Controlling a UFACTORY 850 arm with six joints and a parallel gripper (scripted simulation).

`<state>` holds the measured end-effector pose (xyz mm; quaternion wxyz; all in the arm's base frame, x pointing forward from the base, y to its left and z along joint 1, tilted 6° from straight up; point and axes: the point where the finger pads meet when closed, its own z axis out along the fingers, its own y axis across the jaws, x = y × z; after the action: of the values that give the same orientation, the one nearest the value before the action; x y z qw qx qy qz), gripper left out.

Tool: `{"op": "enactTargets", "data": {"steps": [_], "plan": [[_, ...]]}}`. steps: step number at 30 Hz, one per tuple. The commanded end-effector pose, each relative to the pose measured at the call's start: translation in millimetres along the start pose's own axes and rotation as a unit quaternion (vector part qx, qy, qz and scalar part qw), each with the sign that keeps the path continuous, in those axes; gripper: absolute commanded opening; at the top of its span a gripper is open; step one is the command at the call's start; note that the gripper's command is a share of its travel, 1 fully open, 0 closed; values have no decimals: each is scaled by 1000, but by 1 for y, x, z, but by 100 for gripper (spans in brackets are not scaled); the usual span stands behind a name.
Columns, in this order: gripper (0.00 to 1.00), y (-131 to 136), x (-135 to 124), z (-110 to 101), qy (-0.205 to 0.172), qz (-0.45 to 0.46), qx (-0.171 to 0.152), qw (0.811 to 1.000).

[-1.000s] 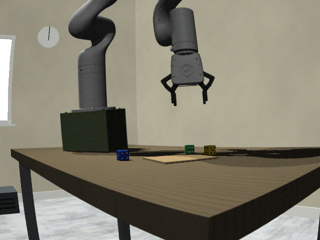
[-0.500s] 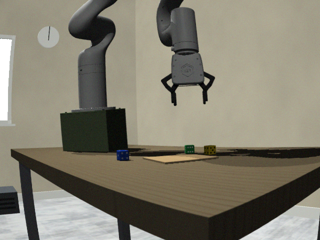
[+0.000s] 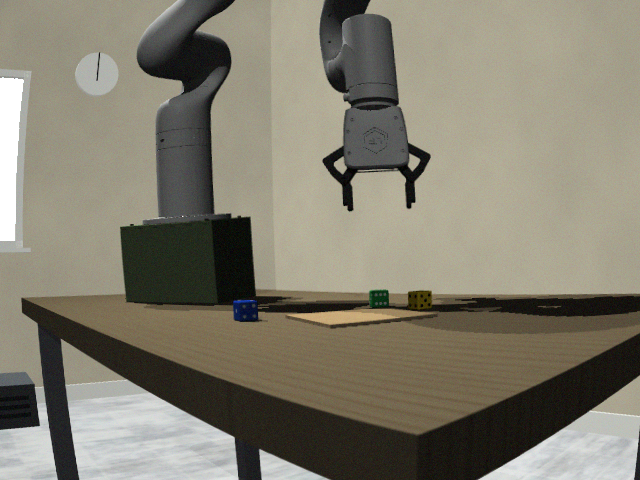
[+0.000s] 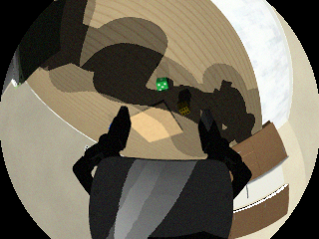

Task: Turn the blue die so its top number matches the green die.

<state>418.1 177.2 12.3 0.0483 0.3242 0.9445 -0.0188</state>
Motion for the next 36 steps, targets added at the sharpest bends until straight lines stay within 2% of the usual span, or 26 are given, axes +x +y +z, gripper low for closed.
{"op": "enactTargets", "data": {"steps": [1, 2, 8, 10, 11, 17, 22, 24, 28, 29, 32, 36], "plan": [[100, -9, -18, 0, 5, 38, 3, 999], [100, -21, -37, 1, 5, 80, 4, 997], [100, -43, -70, 2, 5, 154, 4, 988], [100, -43, -70, 2, 5, 154, 4, 988], [100, -57, -87, 3, 5, 196, 4, 981], [100, -84, -116, 4, 5, 266, 4, 964], [100, -110, -139, 4, 4, 329, 5, 944], [100, -126, -152, 5, 4, 365, 5, 931], [100, -133, -158, 5, 4, 381, 5, 925], [100, -152, -171, 5, 3, 420, 5, 908], [100, -169, -182, 5, 2, 454, 5, 891], [100, -170, -183, 5, 2, 456, 5, 890]]}}
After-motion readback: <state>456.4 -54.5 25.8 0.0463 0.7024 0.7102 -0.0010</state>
